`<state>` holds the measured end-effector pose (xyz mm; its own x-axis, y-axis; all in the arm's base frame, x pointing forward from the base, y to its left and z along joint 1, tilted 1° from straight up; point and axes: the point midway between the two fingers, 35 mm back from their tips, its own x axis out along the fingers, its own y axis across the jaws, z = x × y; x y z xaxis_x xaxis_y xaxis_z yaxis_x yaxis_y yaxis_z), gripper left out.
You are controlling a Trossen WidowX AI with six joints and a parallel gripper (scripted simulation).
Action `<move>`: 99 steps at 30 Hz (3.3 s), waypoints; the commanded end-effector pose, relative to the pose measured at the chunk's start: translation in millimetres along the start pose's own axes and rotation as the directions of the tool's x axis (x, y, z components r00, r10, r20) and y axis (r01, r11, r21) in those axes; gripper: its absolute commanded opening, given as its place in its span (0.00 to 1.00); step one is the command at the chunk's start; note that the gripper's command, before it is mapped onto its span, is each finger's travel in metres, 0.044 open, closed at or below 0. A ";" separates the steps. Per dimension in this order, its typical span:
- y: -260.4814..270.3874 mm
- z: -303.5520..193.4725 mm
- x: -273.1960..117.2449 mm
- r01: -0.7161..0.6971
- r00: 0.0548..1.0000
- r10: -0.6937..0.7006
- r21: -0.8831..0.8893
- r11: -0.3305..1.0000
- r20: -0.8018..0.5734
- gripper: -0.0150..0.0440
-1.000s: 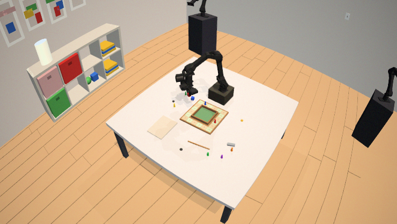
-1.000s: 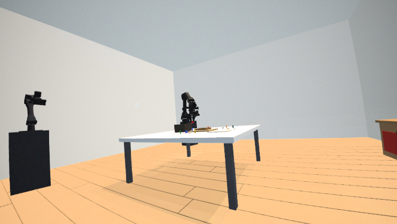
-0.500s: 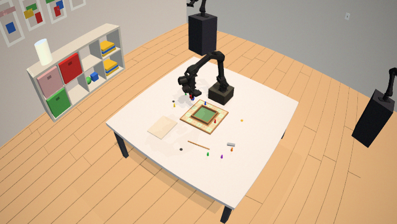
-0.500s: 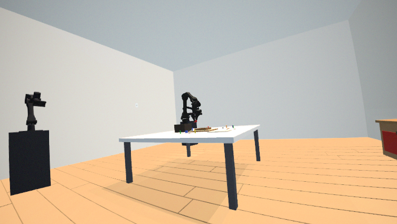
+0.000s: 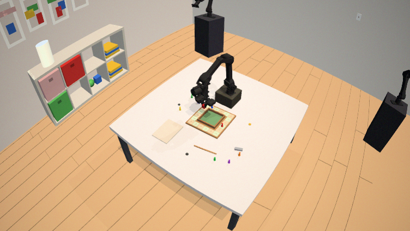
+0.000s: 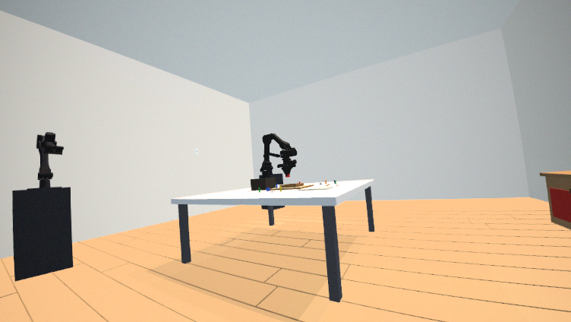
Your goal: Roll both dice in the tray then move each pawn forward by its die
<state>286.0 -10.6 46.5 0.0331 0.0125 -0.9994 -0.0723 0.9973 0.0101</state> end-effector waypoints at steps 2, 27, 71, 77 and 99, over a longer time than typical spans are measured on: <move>22.8 -4.0 6.5 -0.003 1.000 0.002 -0.041 0.999 -0.006 0.25; 66.5 -0.3 32.9 -0.012 0.914 0.064 -0.132 0.991 0.401 0.25; 64.4 -35.8 -1.2 -0.006 0.664 0.108 -0.139 0.990 0.740 0.25; 64.4 -35.8 -1.2 -0.006 0.664 0.108 -0.139 0.990 0.740 0.48; 66.0 -22.2 -20.3 -0.008 0.936 0.054 -0.133 0.991 0.348 1.00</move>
<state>254.9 52.9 72.8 0.4822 0.1153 -0.8684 -0.2053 0.9786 0.0159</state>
